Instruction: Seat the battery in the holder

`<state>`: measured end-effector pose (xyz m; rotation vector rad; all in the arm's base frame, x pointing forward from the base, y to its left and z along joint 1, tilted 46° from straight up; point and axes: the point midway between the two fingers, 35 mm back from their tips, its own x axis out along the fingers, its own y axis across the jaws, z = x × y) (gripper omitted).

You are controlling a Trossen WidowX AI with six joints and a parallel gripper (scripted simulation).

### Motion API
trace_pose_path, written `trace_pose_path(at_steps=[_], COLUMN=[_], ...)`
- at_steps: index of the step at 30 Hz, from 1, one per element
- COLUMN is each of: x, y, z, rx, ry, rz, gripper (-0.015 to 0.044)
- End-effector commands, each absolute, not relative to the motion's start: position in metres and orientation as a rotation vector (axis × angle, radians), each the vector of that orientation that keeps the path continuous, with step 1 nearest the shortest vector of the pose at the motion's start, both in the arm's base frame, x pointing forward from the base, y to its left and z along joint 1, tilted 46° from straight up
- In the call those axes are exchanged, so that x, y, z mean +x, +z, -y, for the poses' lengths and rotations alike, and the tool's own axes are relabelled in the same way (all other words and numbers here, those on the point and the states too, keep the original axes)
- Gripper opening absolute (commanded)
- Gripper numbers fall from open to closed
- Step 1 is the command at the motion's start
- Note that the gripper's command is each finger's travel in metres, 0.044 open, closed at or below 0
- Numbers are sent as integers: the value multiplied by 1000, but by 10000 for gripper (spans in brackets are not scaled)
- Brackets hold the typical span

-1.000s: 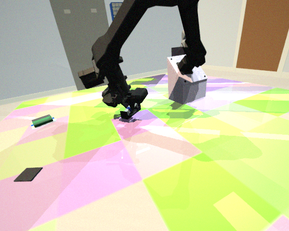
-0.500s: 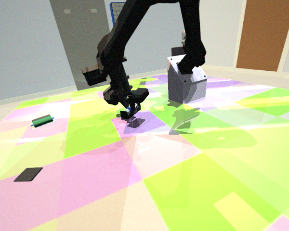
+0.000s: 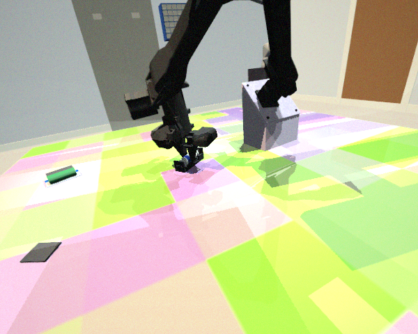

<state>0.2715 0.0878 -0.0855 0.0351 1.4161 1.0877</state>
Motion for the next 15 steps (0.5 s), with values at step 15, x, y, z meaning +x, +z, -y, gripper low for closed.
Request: trace_pose_path(at_steps=[15], x=[273], y=[-84], z=[-92], rx=[70], ry=[1082], rz=[-1311], gripper=[79])
